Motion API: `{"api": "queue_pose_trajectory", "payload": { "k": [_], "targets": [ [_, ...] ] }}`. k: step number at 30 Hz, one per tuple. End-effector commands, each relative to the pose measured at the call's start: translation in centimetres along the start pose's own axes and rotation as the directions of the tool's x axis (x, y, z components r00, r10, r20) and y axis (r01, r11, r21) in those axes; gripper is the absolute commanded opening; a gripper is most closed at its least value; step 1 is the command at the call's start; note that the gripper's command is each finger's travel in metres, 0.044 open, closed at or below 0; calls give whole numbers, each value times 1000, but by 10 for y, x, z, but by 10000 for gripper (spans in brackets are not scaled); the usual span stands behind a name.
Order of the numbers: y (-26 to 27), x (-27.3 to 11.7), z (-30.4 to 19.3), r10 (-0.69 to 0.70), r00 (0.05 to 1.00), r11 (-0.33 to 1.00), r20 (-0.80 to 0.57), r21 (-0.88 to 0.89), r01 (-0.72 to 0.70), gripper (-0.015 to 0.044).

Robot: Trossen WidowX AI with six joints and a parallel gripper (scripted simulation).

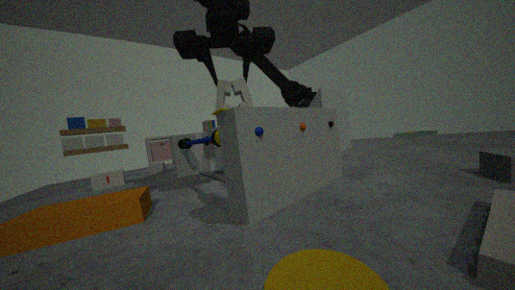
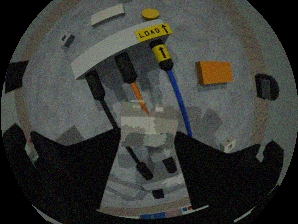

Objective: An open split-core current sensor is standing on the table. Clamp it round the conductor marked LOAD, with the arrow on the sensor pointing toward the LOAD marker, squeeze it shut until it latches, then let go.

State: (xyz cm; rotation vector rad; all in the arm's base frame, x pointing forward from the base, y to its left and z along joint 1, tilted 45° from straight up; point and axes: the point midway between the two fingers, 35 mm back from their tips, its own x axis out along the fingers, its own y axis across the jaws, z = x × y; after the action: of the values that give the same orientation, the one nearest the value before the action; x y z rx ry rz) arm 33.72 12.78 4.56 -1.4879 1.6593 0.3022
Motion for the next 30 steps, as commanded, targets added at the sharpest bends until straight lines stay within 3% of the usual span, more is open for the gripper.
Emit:
{"api": "queue_pose_trajectory", "payload": {
  "k": [1, 16, 30],
  "targets": [
    [-12, 3, 9, -4, 1000, 995, -2, -103, 4, 0],
    [-50, 21, 39, -8, 1000, 889, -6, -457, 4, 0],
    [-53, 37, 41, -8, 1000, 882, -6, -472, 4, 0]
  ]
}}
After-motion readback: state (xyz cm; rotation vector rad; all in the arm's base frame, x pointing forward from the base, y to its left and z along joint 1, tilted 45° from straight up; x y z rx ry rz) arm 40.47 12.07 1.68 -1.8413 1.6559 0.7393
